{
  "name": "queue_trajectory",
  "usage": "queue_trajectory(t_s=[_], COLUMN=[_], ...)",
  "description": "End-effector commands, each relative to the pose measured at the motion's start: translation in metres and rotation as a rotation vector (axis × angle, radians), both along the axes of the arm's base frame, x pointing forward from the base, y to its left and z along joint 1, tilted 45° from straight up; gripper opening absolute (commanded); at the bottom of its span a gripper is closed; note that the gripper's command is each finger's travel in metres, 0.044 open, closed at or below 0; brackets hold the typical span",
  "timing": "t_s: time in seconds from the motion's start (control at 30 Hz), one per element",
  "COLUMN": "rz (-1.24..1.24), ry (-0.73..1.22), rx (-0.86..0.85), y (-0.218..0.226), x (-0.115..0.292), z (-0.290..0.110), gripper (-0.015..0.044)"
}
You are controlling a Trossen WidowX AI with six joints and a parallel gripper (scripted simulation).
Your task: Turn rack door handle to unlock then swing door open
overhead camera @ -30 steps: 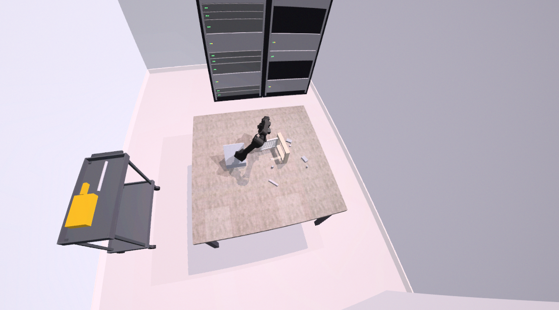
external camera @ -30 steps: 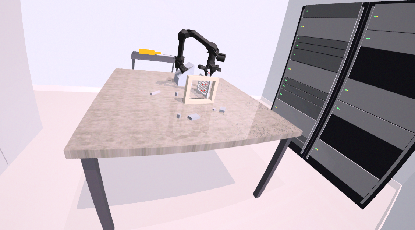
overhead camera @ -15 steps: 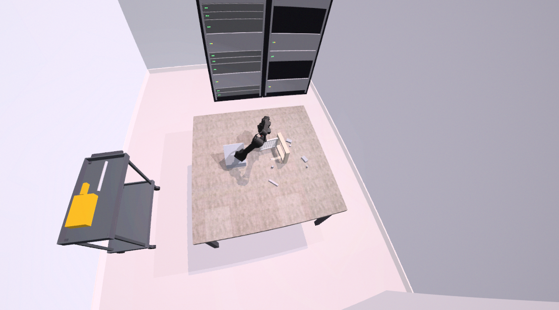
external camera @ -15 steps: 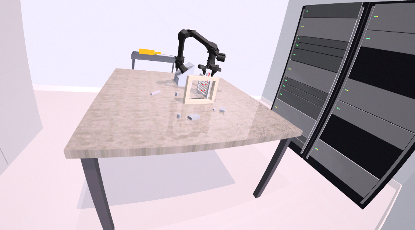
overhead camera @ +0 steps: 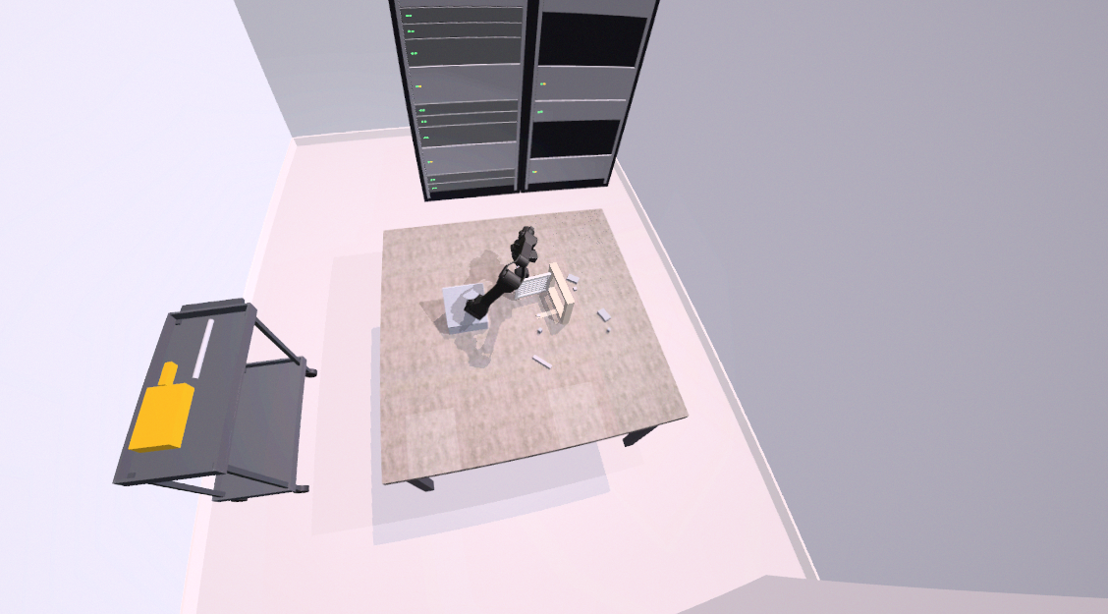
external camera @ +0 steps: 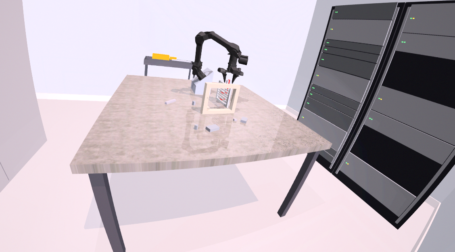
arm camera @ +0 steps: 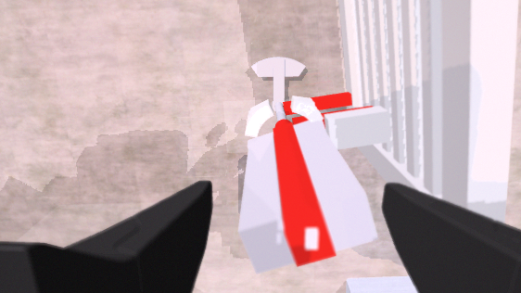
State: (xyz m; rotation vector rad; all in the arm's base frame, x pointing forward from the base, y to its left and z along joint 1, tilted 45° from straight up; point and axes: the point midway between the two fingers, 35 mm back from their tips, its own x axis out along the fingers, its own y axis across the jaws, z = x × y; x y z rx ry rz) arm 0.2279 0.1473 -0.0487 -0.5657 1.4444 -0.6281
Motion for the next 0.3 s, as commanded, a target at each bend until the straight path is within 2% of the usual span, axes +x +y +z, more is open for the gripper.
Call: queue_trajectory(t_s=[0.0,0.27], rz=[-0.007,-0.006], ry=[-0.003,-0.003], rx=[0.006,0.006], y=[0.0058,0.0145], x=[0.0006,0.0002], z=[0.0046,0.0137], gripper=[0.0282,0.0282])
